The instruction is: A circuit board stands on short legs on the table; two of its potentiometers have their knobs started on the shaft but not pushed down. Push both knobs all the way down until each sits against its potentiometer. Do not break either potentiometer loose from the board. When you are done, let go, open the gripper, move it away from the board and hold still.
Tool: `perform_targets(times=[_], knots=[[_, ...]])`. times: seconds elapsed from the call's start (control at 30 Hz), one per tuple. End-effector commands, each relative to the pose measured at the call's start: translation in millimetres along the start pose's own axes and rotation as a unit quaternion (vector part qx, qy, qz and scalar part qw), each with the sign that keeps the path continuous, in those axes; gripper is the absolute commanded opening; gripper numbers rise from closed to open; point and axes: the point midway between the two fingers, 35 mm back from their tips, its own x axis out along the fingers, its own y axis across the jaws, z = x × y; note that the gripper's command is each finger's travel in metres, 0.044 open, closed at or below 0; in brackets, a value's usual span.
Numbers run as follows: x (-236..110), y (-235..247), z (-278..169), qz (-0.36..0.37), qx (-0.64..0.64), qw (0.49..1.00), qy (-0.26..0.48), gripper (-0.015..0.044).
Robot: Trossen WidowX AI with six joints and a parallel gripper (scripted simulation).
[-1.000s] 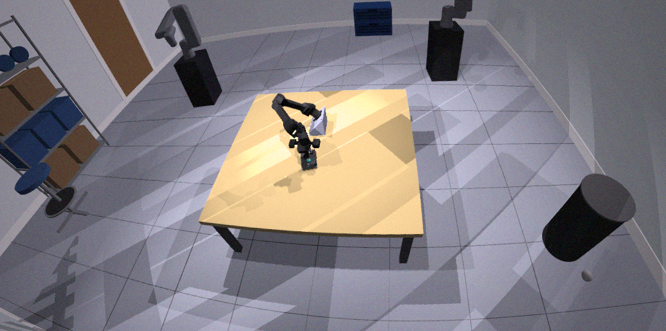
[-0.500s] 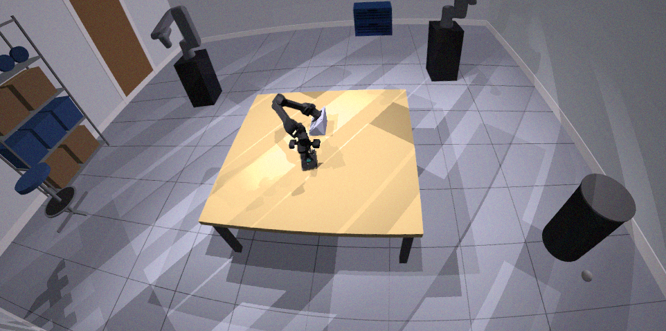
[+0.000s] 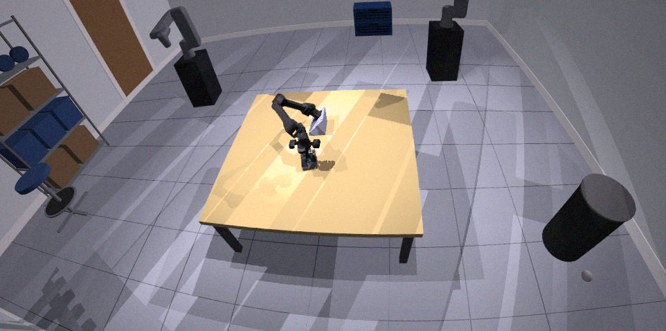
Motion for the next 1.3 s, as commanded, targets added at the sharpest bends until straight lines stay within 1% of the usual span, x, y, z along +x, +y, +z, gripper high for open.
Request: perform_targets(times=[0.0, 1.27], knots=[[3.4, -0.7, 0.4, -0.002, -0.001, 1.0, -0.001, 0.0], [20.1, -0.9, 0.4, -0.002, -0.001, 1.0, -0.001, 0.0]])
